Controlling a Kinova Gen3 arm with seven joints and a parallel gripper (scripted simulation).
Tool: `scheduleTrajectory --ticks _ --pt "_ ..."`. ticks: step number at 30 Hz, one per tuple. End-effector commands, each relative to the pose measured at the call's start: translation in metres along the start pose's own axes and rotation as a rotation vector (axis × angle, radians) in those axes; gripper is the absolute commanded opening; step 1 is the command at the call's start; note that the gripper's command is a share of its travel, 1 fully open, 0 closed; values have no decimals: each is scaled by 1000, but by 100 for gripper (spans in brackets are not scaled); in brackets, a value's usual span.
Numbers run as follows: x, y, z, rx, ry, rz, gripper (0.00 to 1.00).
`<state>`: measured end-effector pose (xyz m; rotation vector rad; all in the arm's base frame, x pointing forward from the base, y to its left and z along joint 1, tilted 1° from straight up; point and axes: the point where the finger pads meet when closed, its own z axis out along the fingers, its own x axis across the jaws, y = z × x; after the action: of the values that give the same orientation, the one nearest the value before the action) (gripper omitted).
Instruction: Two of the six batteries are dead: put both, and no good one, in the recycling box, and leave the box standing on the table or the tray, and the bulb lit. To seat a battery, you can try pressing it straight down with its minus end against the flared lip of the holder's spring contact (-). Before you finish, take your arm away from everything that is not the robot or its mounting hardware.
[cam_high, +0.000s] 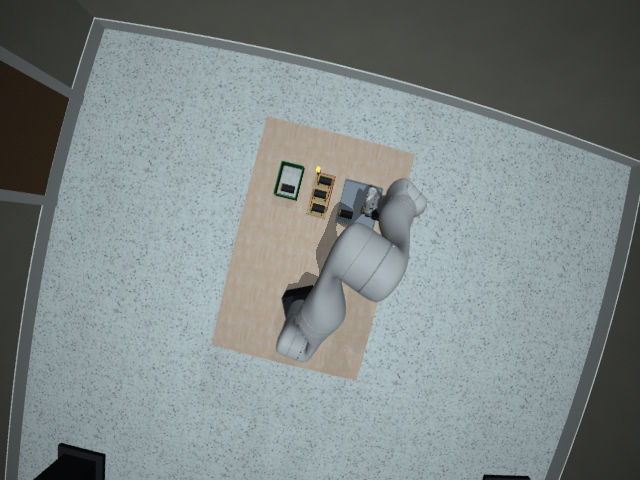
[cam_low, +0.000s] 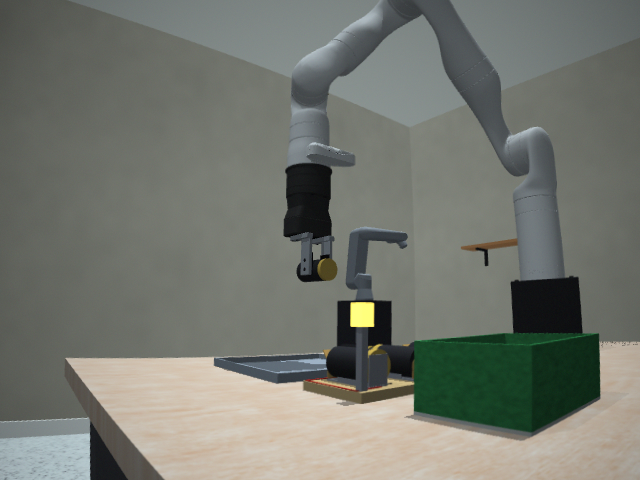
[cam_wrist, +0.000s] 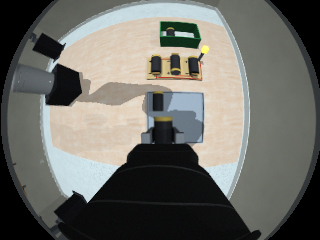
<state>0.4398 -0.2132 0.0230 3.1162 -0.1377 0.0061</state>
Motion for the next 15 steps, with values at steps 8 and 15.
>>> scheduleTrajectory --ticks 8,15 --pt "18 -53 -3 -3 12 2 57" --pt "33 -100 -4 -3 18 1 57"
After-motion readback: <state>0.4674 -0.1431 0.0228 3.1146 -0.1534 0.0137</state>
